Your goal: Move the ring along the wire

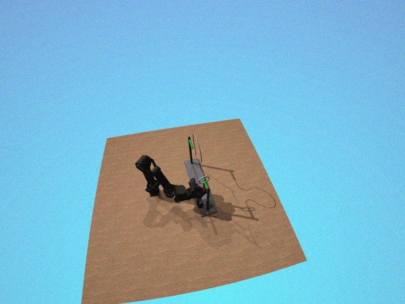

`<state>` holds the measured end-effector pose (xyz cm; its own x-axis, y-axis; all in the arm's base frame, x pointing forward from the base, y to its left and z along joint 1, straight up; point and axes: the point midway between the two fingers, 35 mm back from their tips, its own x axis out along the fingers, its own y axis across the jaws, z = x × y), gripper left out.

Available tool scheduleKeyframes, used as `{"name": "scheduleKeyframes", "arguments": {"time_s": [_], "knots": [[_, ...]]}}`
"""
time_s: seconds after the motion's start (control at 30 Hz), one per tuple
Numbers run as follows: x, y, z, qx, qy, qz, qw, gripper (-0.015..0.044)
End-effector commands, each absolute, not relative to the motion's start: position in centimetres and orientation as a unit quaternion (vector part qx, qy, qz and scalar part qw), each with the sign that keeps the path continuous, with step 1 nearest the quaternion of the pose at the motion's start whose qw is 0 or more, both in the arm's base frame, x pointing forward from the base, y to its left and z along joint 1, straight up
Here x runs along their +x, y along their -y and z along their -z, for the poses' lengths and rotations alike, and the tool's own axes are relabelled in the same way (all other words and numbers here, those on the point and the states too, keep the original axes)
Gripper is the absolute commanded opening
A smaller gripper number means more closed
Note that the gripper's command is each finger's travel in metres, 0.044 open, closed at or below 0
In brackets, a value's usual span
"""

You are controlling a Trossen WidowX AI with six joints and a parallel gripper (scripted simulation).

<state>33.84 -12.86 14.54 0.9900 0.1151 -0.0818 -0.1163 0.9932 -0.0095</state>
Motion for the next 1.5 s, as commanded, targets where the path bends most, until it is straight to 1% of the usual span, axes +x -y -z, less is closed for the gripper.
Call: {"name": "scheduleKeyframes", "arguments": {"time_s": [0.0, 0.9, 1.47], "knots": [[33.9, 12.7, -14.9, -0.012, -0.037, -0.058, 0.998, -0.0150], [33.6, 9.7, -14.9, 0.001, -0.041, -0.061, 0.997, -0.0150], [33.3, 6.2, -15.1, 0.075, -0.045, -0.067, 0.994, -0.0150]]}}
